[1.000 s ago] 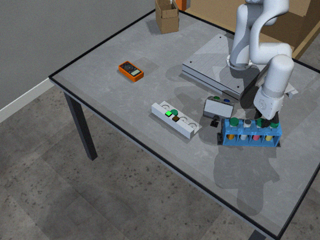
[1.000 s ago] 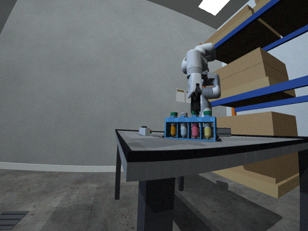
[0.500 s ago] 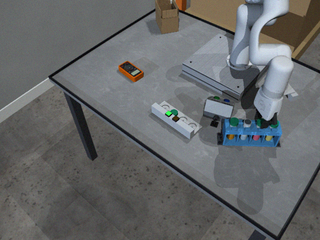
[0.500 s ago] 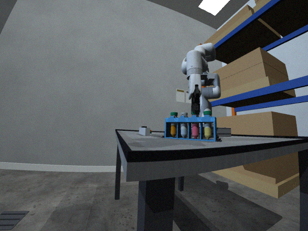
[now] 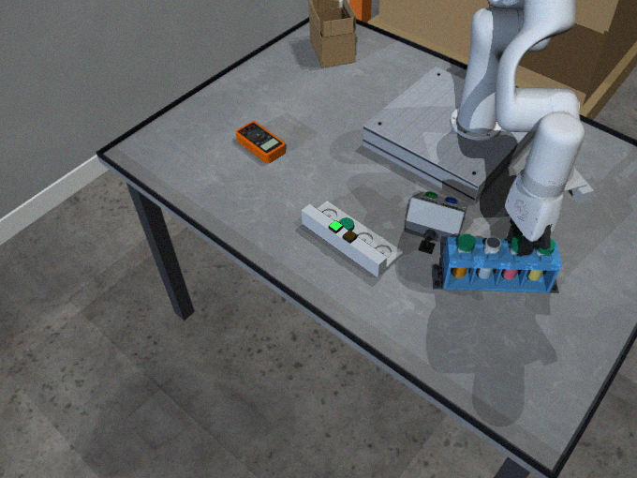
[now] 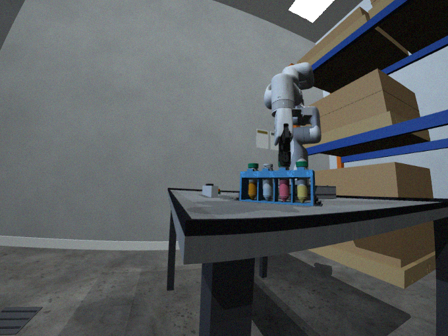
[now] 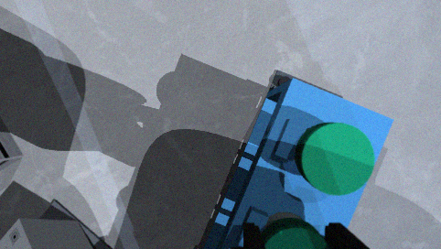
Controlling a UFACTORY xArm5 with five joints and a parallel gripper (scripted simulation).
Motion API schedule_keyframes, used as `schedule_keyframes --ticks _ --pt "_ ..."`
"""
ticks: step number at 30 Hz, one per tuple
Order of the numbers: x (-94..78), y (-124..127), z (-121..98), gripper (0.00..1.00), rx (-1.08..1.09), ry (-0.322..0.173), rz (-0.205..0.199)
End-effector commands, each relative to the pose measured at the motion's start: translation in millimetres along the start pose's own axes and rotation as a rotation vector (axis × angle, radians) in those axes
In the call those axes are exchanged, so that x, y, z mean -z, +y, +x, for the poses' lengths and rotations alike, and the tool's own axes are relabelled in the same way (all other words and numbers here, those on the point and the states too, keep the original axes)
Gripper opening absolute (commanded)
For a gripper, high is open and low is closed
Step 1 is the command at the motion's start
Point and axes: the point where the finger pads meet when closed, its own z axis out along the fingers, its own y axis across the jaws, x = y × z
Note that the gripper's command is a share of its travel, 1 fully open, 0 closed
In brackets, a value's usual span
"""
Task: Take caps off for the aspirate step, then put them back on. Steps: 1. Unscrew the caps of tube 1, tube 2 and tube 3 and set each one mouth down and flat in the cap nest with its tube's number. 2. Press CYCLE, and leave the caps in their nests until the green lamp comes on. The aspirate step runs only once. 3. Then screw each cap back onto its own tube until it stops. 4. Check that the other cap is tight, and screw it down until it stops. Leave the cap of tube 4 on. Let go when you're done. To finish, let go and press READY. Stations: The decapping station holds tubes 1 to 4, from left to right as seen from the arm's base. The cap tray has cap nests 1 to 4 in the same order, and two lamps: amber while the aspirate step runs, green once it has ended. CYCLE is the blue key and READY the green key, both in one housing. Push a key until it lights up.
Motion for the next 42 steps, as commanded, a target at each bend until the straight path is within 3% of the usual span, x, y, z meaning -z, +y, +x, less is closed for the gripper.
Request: schedule_keyframes --ticks 1,7,32,40,41,42 --pt "0.9 1.0 -0.4 0.0 0.0 0.01 -0.006" --pt "0.9 1.0 -0.4 0.0 0.0 0.01 -0.006" --pt "-0.3 1.0 -0.4 0.0 -0.767 0.012 -0.002" --pt "-0.3 1.0 -0.4 0.0 -0.786 0.012 -0.002" --pt "-0.3 1.0 -0.4 0.46 -0.786 0.012 -0.002" --pt "-0.3 1.0 -0.4 0.46 -0.786 0.012 -0.002"
